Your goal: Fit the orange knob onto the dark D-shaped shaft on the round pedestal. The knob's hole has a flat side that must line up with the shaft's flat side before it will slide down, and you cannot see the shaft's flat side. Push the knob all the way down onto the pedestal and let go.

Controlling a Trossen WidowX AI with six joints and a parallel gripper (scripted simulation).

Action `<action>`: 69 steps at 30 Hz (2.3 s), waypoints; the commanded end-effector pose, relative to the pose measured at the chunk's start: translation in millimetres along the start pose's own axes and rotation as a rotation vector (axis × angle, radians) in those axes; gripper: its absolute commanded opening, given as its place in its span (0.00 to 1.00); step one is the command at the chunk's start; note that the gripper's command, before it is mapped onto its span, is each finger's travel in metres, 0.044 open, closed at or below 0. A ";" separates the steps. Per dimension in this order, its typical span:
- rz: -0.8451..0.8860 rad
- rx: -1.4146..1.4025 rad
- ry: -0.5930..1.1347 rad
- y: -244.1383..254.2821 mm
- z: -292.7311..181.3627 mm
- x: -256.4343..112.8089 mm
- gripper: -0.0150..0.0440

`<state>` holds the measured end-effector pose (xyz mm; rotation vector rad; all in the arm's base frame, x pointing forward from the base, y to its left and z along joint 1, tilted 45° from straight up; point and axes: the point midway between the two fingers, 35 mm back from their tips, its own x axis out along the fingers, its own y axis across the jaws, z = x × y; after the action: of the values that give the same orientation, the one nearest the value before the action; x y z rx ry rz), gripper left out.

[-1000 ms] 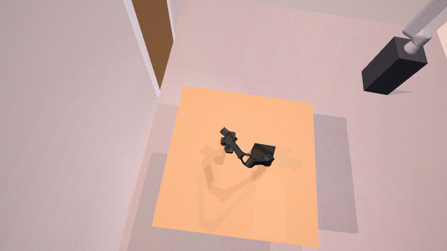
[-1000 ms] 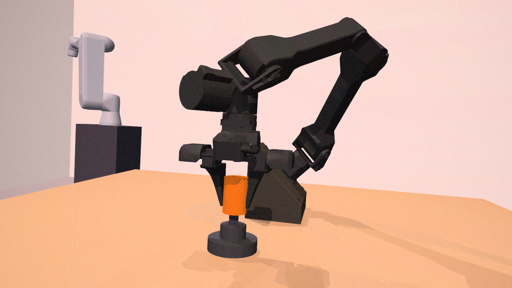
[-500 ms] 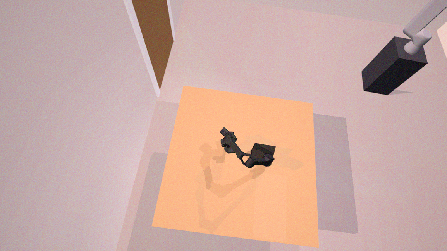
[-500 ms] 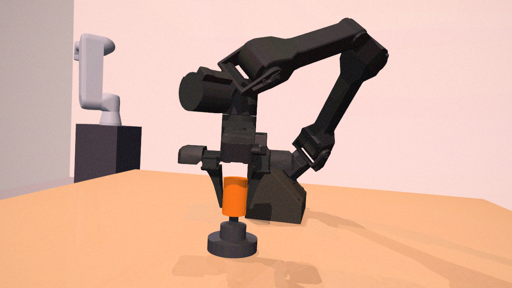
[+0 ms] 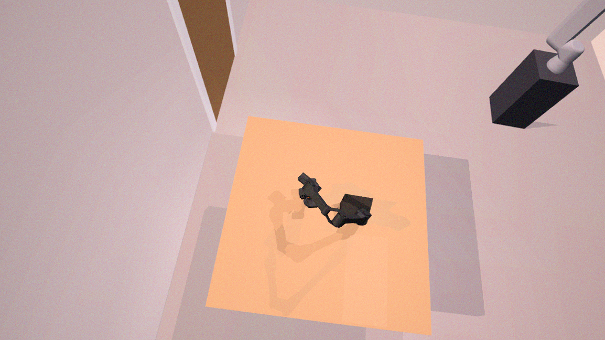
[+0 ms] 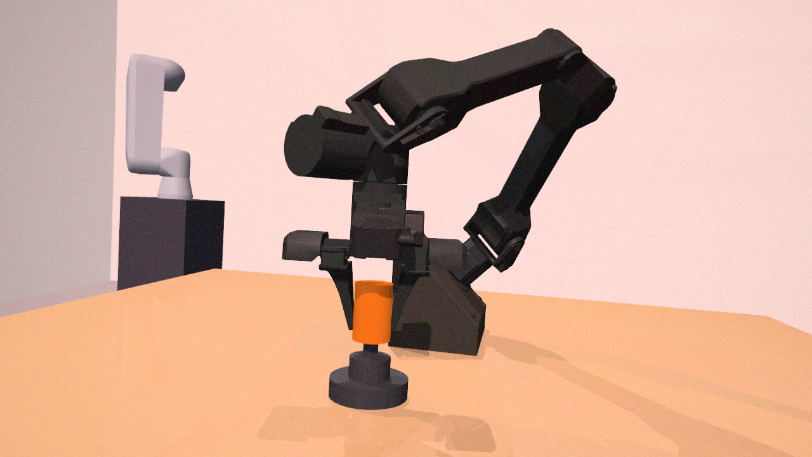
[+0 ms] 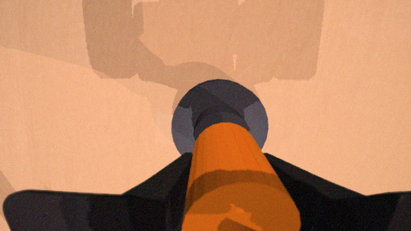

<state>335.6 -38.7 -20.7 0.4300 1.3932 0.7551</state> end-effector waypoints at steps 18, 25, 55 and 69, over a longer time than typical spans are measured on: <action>0.001 -0.215 -0.002 -0.4 -0.1 -0.5 0.25; 0.001 -0.215 -0.002 0.2 0.9 0.0 0.25; 0.001 -0.424 -0.002 -0.3 1.1 0.7 0.25; 0.001 -0.433 -0.002 0.0 1.7 -4.0 0.25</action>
<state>336.5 -40.0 -19.4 0.1019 1.1931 1.0206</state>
